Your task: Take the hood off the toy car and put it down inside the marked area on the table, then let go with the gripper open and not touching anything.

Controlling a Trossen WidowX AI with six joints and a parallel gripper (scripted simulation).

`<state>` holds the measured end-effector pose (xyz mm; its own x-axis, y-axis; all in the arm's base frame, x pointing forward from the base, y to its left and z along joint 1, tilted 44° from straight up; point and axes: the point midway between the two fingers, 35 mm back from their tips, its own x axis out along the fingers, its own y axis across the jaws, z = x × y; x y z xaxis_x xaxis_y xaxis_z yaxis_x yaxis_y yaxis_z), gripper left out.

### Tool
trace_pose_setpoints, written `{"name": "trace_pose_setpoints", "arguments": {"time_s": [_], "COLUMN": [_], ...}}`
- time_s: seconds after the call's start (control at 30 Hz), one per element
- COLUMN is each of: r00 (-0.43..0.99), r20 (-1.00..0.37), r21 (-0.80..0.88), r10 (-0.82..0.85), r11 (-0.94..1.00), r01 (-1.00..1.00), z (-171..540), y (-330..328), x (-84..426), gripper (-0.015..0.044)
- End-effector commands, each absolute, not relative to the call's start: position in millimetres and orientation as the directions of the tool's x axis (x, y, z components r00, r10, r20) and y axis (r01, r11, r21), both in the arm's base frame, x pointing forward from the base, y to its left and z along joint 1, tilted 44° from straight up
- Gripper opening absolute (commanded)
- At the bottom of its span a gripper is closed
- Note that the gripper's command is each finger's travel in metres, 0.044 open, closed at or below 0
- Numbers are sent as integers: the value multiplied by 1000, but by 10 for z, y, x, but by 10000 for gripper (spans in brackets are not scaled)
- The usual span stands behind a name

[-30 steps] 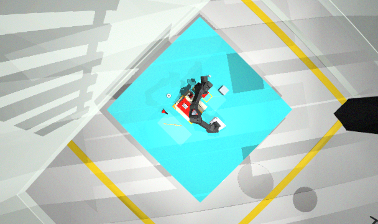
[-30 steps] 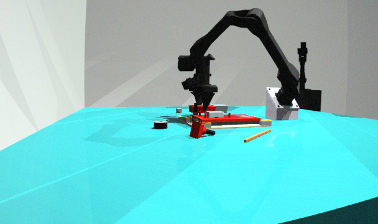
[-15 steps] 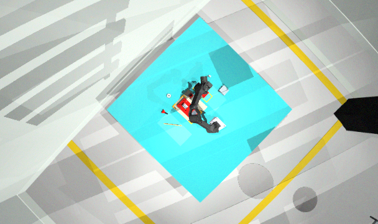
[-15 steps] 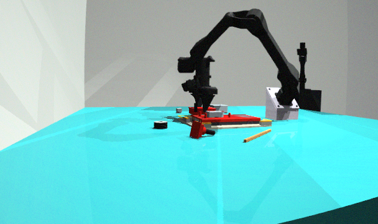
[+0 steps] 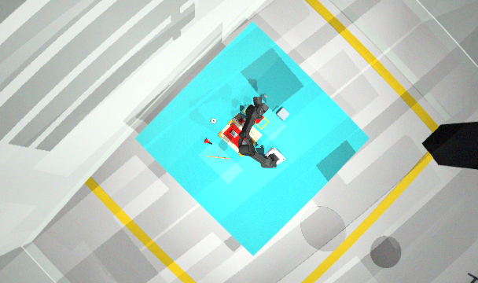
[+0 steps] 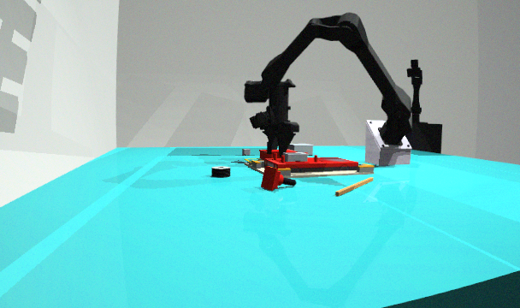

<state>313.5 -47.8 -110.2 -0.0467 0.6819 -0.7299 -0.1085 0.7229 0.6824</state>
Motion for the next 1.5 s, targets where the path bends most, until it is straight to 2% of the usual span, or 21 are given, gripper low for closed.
{"name": "trace_pose_setpoints", "arguments": {"time_s": [0.0, 0.07, 0.63, 0.93, 1.47], "r00": [-48, -48, -47, -53, -53], "r20": [-727, -727, -730, -727, -727], "r21": [686, 686, 683, 686, 686], "r10": [685, 685, 682, 685, 685], "r11": [720, 720, 723, 720, 720], "r01": [-102, -102, -108, -107, -107], "z": [-1123, -1125, -1099, -588, -574], "y": [-453, -450, -483, -976, -988], "x": [3119, 3119, 3136, 3174, 3173], "gripper": [0, 0, 440, 440, 440]}}
